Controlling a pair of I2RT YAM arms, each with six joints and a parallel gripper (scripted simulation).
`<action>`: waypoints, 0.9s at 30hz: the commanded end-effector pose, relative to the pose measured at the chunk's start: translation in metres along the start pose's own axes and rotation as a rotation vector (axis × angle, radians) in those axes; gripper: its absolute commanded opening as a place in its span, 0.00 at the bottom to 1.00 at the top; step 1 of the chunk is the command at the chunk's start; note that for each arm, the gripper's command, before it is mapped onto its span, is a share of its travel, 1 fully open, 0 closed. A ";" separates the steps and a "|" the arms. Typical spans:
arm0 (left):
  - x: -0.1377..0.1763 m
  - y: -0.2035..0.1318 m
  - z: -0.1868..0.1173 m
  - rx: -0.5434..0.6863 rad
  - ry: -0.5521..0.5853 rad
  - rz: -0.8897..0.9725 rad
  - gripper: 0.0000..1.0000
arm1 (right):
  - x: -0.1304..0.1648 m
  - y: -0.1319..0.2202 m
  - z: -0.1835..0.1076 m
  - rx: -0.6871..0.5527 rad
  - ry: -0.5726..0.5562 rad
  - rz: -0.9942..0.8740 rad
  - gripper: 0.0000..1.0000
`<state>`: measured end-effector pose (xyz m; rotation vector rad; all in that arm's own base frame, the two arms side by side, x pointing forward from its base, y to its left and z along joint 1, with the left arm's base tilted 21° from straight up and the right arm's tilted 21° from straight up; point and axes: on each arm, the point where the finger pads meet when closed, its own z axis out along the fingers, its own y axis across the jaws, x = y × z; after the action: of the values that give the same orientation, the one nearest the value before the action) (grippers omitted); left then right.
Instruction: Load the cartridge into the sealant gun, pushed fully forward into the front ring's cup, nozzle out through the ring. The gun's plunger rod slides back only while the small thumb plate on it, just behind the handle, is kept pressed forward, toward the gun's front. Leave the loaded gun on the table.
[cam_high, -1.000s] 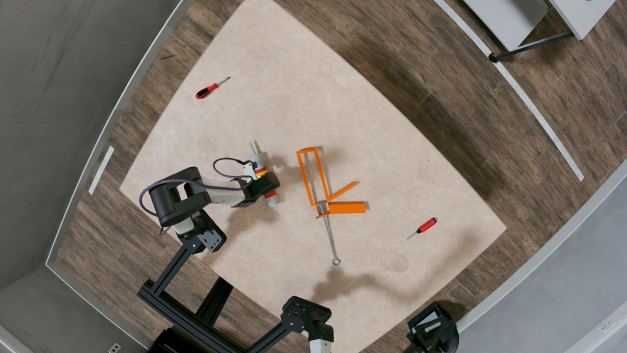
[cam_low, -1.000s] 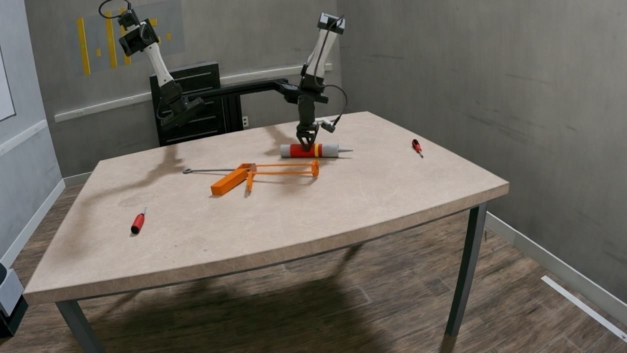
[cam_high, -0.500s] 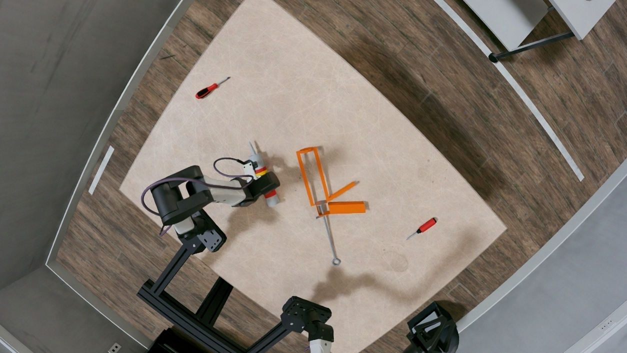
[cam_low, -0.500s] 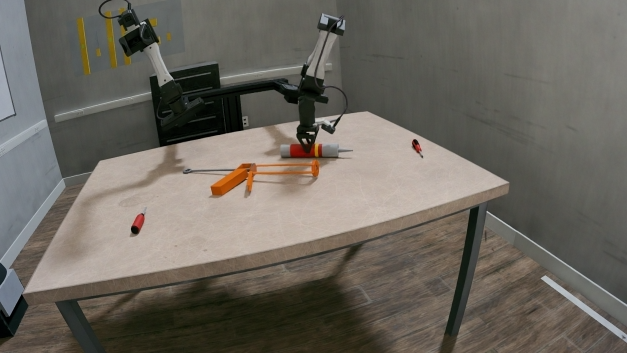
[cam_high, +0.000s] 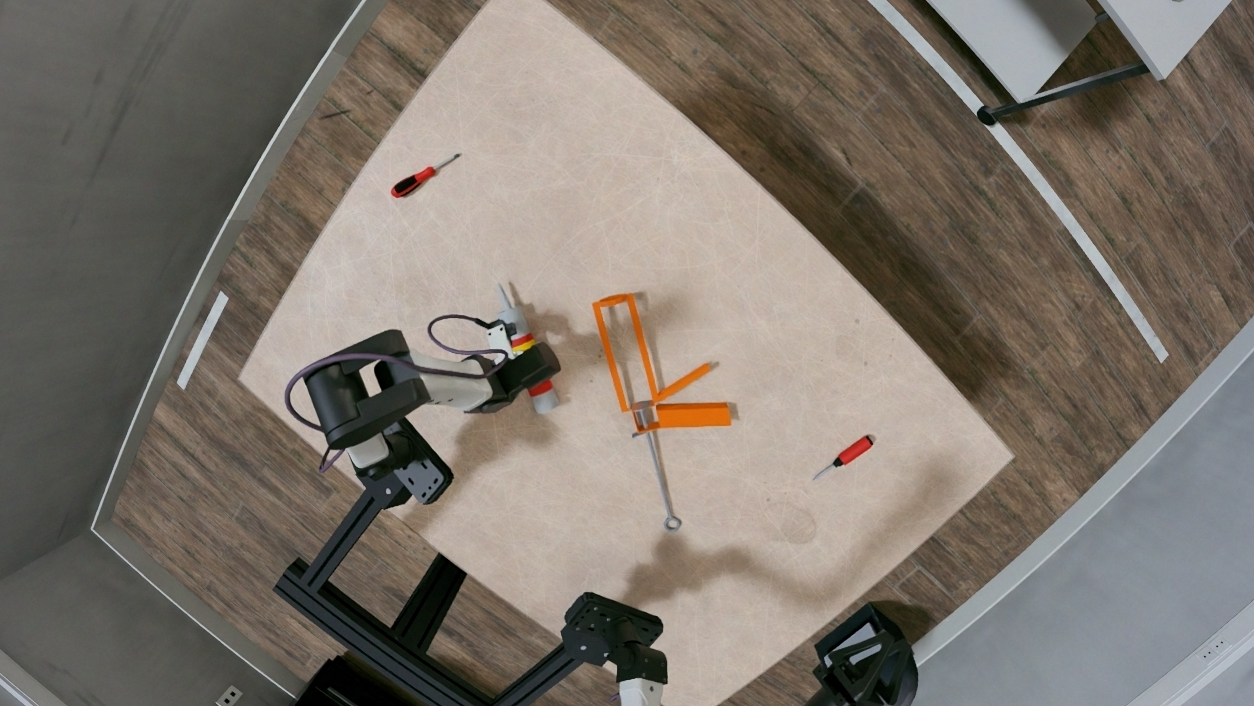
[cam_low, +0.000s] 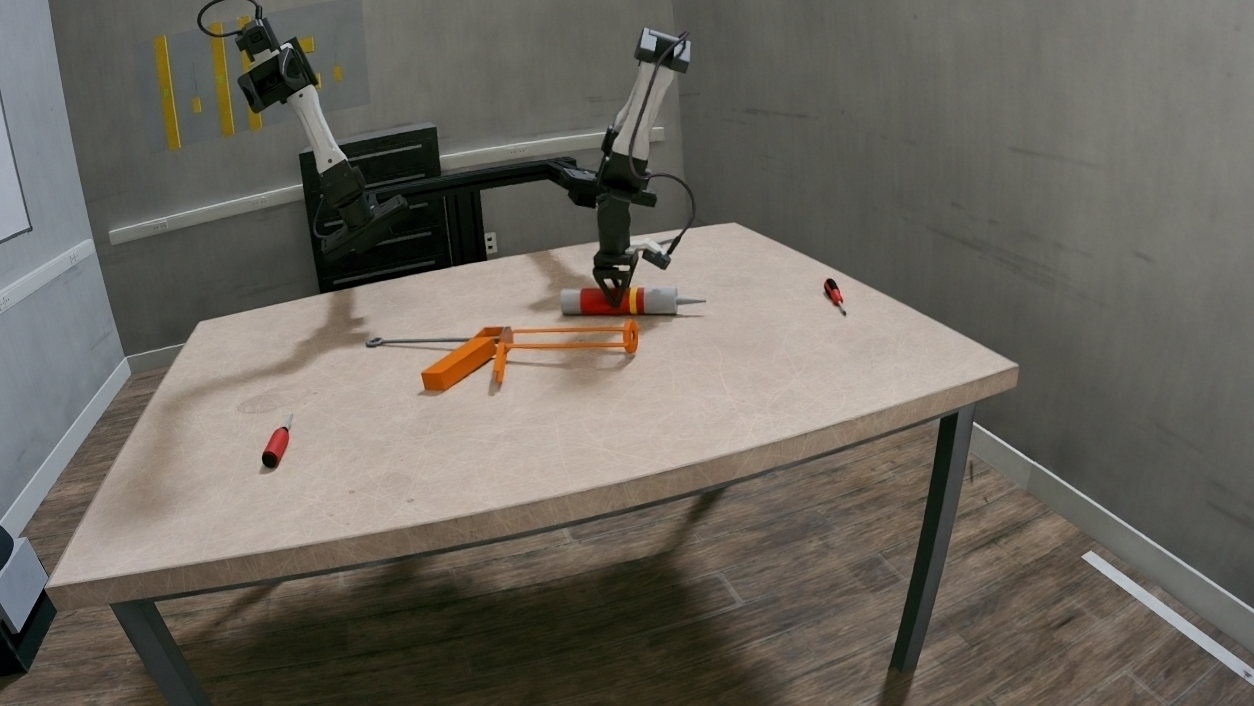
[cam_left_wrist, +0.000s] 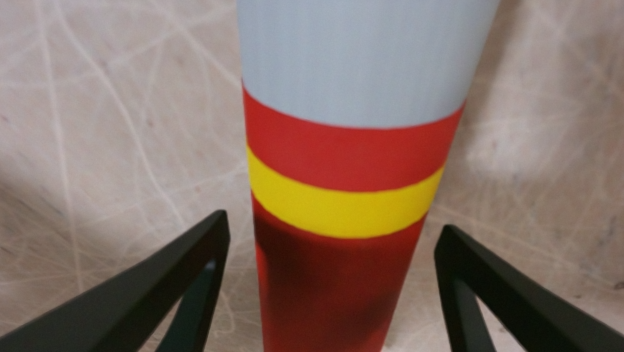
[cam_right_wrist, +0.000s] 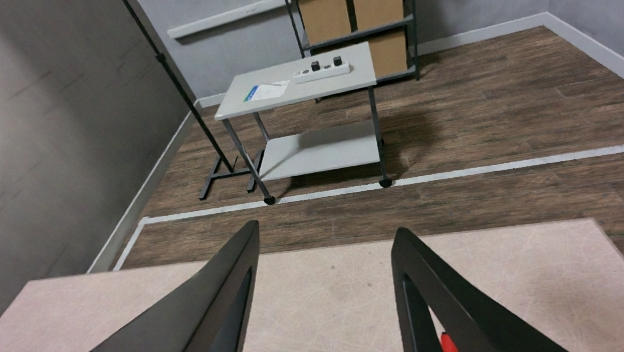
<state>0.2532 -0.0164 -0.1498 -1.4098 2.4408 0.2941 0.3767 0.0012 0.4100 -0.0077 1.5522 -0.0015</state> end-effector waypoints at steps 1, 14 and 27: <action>-0.003 -0.012 -0.002 0.036 -0.003 -0.010 0.73 | -0.022 0.007 -0.002 -0.022 -0.056 0.004 0.51; -0.003 -0.004 0.000 0.012 -0.003 -0.020 0.00 | -0.022 0.007 -0.002 -0.022 -0.056 0.004 0.51; -0.003 -0.001 -0.001 -0.002 -0.005 -0.017 0.00 | -0.022 0.007 -0.003 -0.022 -0.056 0.004 0.51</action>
<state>0.2536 -0.0165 -0.1497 -1.4092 2.4410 0.2925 0.3767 0.0012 0.4100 -0.0077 1.5522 -0.0015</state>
